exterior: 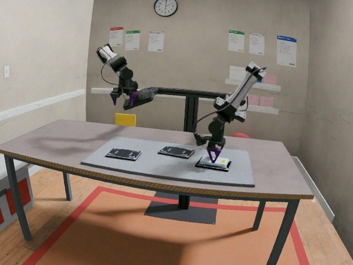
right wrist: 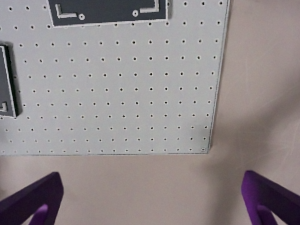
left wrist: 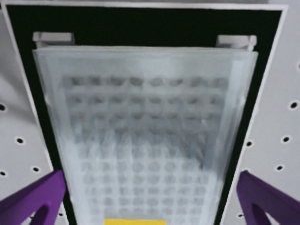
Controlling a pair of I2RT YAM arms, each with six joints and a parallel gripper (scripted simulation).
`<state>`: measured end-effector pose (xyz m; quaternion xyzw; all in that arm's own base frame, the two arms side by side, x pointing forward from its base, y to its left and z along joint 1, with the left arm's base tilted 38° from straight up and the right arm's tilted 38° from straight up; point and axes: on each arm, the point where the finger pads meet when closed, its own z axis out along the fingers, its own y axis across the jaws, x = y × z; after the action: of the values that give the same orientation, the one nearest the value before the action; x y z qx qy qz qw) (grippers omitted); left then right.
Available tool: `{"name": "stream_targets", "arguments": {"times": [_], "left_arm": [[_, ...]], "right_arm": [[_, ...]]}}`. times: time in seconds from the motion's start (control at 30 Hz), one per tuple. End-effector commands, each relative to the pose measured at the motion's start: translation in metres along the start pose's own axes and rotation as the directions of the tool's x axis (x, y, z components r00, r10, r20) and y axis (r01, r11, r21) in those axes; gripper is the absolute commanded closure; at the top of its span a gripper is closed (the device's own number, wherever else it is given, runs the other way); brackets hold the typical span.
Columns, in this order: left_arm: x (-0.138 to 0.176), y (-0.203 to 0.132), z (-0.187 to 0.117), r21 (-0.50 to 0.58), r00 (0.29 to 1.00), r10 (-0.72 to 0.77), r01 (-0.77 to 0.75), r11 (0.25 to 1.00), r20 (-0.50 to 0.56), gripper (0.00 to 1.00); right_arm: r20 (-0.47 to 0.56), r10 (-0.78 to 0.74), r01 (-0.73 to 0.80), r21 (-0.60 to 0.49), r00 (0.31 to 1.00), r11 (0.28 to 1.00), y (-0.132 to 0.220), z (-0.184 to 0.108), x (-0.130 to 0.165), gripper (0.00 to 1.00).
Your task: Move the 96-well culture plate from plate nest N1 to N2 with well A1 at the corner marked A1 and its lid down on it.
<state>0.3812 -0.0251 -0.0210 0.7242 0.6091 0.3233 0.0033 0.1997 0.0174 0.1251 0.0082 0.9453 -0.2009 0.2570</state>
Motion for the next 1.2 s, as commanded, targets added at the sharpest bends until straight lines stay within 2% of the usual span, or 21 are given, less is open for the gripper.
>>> {"name": "stream_targets", "arguments": {"times": [0.0, 0.8, 0.83, 1.17], "left_arm": [[-0.006, 0.011, -0.010, -0.031, 1.000, 0.008, -0.008, 0.999, 0.004, 0.00], [-0.010, 0.007, -0.005, -0.014, 1.000, 0.019, -0.019, 1.000, 0.004, 0.00], [-0.005, 0.016, -0.017, -0.043, 1.000, -0.001, 0.001, 0.999, 0.004, 0.00], [-0.005, 0.015, -0.043, -0.044, 1.000, -0.002, 0.002, 0.999, 0.005, 0.00]], "right_arm": [[0.005, -0.005, 0.005, -0.005, 1.000, 1.000, 0.000, -0.002, -0.002, 0.00], [0.005, -0.005, 0.005, -0.005, 1.000, 1.000, 0.000, -0.002, -0.002, 0.00], [0.005, -0.005, 0.005, -0.005, 1.000, 1.000, 0.000, -0.002, -0.002, 0.00], [0.005, -0.005, 0.005, -0.005, 1.000, 1.000, 0.000, -0.002, -0.002, 0.00]]}}
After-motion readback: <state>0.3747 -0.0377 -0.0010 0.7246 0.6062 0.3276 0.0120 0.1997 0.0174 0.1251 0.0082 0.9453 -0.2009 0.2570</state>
